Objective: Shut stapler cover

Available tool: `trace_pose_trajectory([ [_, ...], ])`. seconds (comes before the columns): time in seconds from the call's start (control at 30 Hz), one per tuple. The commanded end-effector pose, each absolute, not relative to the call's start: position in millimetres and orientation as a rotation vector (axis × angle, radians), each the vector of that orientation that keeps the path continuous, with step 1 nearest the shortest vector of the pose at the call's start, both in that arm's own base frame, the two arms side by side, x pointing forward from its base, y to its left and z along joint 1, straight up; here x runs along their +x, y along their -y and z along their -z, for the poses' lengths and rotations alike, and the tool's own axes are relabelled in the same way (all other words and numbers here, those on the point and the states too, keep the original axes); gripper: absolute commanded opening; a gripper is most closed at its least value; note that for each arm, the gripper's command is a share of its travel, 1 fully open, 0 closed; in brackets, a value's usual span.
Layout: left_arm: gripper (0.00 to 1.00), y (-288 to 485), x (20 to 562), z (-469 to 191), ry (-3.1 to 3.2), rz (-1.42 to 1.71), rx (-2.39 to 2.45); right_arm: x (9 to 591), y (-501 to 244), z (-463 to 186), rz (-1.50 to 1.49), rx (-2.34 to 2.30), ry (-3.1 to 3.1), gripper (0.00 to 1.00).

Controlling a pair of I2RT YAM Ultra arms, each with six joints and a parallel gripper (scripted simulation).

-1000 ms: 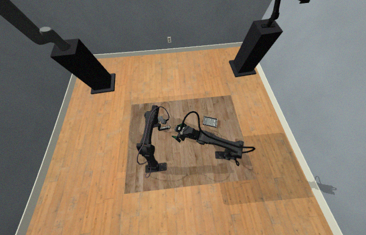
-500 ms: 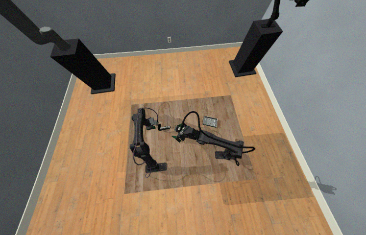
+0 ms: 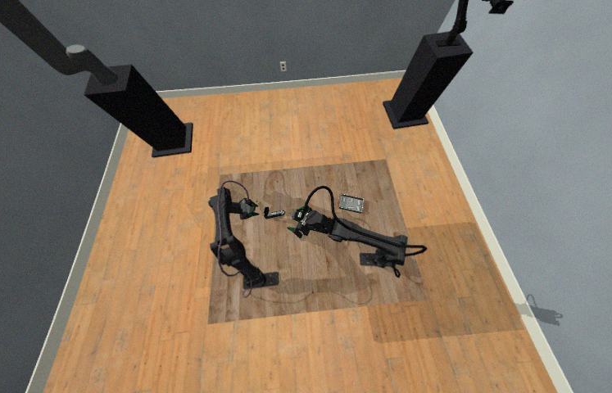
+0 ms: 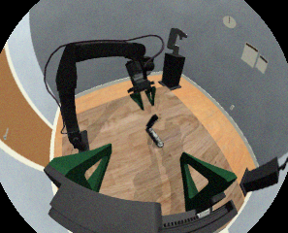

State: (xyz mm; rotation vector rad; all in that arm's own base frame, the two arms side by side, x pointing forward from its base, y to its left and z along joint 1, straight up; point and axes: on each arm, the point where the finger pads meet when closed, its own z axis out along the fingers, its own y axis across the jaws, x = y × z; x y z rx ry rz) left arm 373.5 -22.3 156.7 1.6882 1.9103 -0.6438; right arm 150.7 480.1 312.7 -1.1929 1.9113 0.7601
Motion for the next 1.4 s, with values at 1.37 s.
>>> trace_pose_trajectory([
  [1.37, 0.5, 63.9, 379.0, -141.0, -1.831, 0.661, 1.661, 152.4, -478.7, -323.6, -0.768, -1.183, -1.896, 1.0],
])
